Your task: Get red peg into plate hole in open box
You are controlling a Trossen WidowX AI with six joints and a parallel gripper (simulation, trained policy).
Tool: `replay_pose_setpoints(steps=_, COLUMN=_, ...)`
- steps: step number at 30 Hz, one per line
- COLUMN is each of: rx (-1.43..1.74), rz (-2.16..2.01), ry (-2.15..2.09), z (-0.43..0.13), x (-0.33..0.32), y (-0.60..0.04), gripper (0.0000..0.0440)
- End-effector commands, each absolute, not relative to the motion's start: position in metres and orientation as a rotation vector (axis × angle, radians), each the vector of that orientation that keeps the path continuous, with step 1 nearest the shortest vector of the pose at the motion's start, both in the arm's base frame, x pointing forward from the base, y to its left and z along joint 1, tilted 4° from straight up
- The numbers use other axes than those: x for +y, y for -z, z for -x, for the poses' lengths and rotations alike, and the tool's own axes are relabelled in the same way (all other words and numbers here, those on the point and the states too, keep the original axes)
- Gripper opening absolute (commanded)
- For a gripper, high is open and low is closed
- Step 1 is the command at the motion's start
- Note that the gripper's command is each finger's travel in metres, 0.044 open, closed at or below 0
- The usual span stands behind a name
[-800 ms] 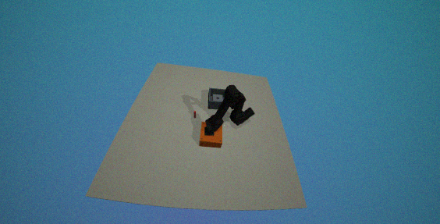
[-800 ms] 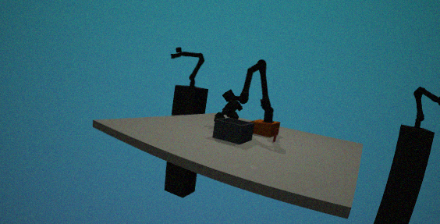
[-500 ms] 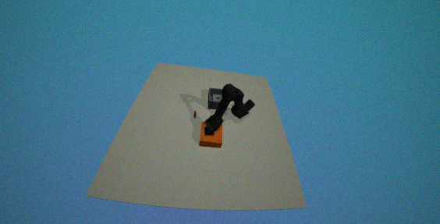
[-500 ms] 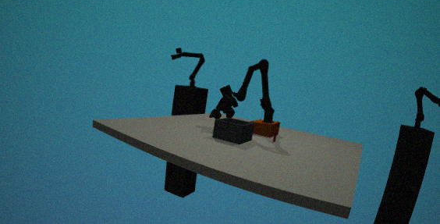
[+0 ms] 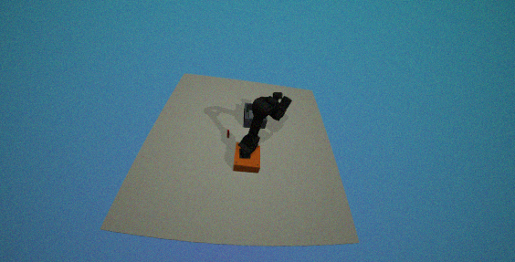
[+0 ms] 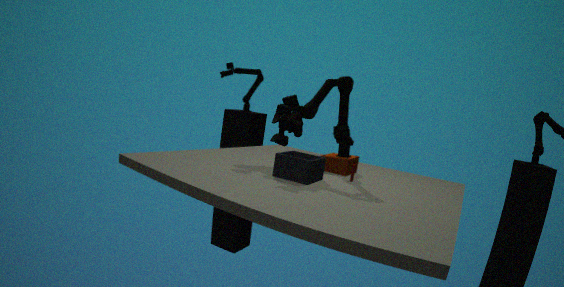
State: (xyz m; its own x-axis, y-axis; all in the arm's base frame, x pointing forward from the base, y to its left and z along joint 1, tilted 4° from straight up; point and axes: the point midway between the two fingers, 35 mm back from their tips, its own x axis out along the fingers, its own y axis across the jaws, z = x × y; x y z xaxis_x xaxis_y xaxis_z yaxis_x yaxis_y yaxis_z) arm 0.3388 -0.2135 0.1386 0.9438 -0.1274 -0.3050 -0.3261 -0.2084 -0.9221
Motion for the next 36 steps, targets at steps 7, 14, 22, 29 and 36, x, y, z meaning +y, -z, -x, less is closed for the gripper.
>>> replay_pose_setpoints(steps=7, rx=0.343, rz=1.457, ry=-0.172, z=-0.371, x=-0.173, y=-0.163, gripper=0.0419)
replay_pose_setpoints(steps=14, rx=0.364, rz=1.214, ry=-0.178, z=-0.386, x=-0.139, y=-0.174, gripper=0.0428)
replay_pose_setpoints(steps=22, rx=0.417, rz=0.940, ry=-0.189, z=-0.394, x=-0.100, y=-0.179, gripper=0.0440)
replay_pose_setpoints(steps=29, rx=0.491, rz=0.707, ry=-0.194, z=-0.393, x=-0.067, y=-0.178, gripper=0.0440)
replay_pose_setpoints(steps=36, rx=0.588, rz=0.483, ry=-0.186, z=-0.386, x=-0.035, y=-0.172, gripper=0.0440)
